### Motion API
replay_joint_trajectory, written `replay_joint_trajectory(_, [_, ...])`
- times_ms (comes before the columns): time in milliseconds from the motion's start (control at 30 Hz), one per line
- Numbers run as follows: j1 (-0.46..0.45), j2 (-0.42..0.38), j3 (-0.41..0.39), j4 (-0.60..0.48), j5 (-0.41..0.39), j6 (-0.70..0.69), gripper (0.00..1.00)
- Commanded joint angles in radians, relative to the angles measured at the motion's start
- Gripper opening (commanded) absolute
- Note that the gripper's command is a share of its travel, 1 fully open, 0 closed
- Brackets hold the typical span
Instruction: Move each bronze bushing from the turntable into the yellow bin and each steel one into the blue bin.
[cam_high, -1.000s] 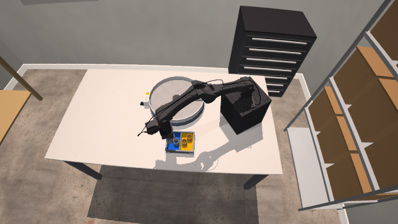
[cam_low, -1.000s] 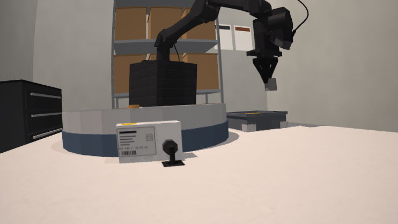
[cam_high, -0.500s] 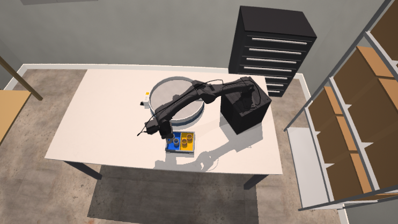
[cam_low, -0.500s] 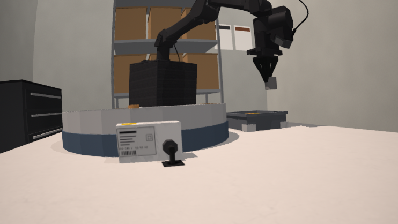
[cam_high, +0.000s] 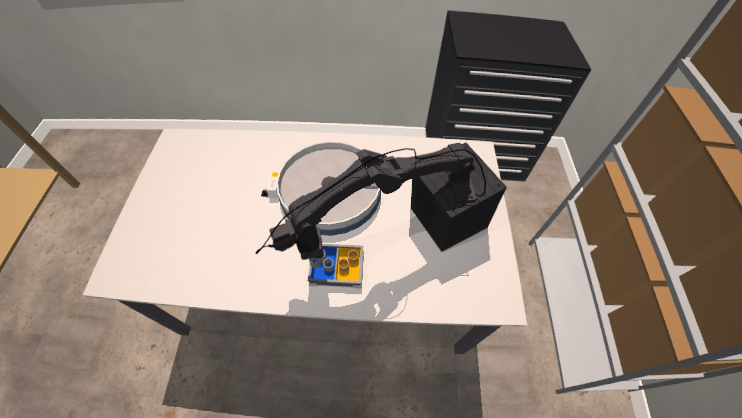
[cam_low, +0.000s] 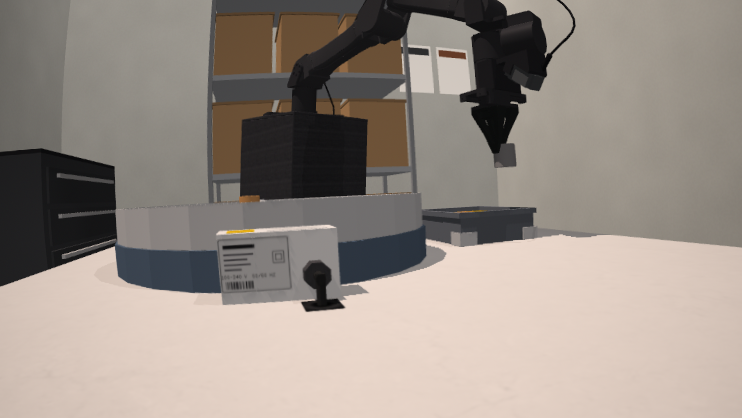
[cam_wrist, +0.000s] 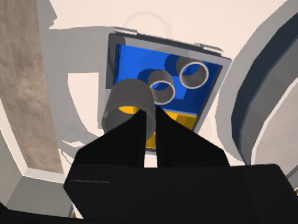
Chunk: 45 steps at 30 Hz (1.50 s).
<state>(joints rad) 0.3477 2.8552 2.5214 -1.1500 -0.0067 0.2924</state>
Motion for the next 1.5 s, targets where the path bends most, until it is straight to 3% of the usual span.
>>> replay_joint_trajectory(0, [0.001, -0.025, 0.029, -0.008, 0.006, 0.001, 0.00])
replay_joint_trajectory(233, [0.001, -0.023, 0.029, -0.007, 0.006, 0.001, 0.00])
replay_joint_trajectory(600, [-0.002, 0.101, 0.044, 0.101, 0.006, -0.001, 0.00])
replay_joint_trajectory(867, [-0.003, 0.162, 0.104, 0.078, 0.006, -0.002, 0.00])
replay_joint_trajectory(967, [-0.003, 0.128, 0.102, 0.078, 0.006, -0.002, 0.00])
replay_joint_trajectory(1467, [-0.003, 0.150, 0.123, 0.069, 0.006, -0.002, 0.00])
